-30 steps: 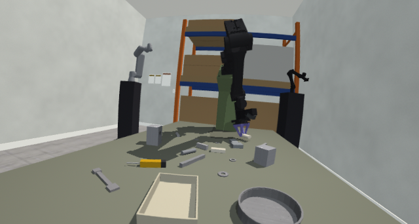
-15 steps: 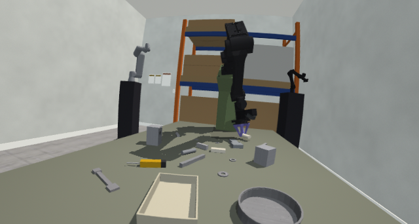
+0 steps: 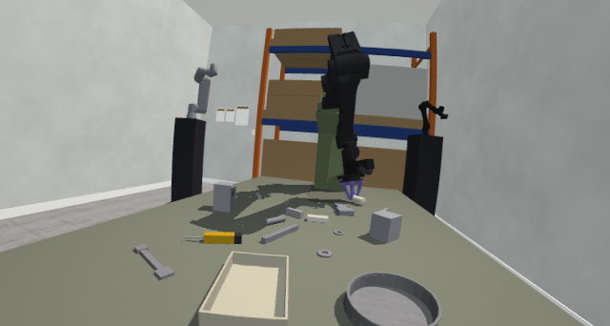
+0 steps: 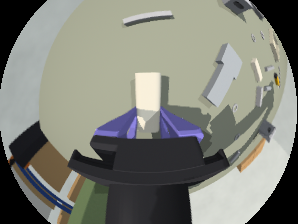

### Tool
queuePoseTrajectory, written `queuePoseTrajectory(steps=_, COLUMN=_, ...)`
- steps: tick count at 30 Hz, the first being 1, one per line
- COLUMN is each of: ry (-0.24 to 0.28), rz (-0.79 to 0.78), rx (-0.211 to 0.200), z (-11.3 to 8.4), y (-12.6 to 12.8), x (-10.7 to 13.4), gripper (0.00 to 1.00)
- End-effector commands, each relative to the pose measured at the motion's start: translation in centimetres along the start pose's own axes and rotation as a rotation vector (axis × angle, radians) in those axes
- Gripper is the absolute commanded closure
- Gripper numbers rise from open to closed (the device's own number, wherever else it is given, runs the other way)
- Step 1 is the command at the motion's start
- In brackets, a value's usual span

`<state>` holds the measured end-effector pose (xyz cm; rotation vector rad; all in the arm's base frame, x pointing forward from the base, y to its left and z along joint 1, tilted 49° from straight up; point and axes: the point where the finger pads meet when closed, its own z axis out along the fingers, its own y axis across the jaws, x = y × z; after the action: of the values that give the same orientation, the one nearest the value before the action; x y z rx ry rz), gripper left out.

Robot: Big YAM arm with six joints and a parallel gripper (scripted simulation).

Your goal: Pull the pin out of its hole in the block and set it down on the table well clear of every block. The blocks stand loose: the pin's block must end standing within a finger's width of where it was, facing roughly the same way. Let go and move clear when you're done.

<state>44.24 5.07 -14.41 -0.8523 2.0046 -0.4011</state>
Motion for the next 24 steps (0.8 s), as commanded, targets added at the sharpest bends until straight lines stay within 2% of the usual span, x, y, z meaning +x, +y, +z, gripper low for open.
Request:
queuePoseTrajectory(steps=1, ry=-0.011, rz=0.002, rx=-0.009, z=0.29, y=0.82, x=-0.44, gripper=1.0)
queuePoseTrajectory(steps=24, ry=-0.008, rz=0.001, rx=-0.012, z=0.85, y=0.87, x=-0.48, gripper=1.0)
